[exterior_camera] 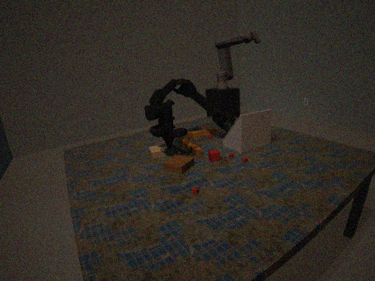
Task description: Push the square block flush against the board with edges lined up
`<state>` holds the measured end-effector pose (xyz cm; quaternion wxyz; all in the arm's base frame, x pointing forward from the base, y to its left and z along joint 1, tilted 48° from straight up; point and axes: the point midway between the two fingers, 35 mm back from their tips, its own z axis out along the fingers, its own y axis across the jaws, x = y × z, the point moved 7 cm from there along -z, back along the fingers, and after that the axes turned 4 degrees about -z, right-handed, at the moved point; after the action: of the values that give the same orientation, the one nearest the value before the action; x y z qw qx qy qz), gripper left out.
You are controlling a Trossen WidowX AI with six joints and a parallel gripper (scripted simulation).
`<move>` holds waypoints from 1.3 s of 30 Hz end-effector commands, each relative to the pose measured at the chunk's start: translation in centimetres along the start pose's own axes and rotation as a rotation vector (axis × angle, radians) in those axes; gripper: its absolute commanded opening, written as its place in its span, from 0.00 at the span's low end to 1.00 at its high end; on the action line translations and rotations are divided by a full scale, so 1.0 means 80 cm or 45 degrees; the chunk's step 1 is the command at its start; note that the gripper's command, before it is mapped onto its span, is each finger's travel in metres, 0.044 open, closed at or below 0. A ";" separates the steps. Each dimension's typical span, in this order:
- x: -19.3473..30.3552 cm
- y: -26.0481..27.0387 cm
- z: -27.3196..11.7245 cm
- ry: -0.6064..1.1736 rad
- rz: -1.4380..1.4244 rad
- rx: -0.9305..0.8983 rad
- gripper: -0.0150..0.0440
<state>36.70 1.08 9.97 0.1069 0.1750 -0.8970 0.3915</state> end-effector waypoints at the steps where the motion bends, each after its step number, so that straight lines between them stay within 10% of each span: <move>1: -0.009 0.008 -0.001 -0.004 0.094 -0.003 0.25; 39: -0.104 0.180 -0.008 0.017 1.716 -0.020 0.25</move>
<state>38.89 11.60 -0.40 -0.1375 -0.3781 -0.8368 0.3713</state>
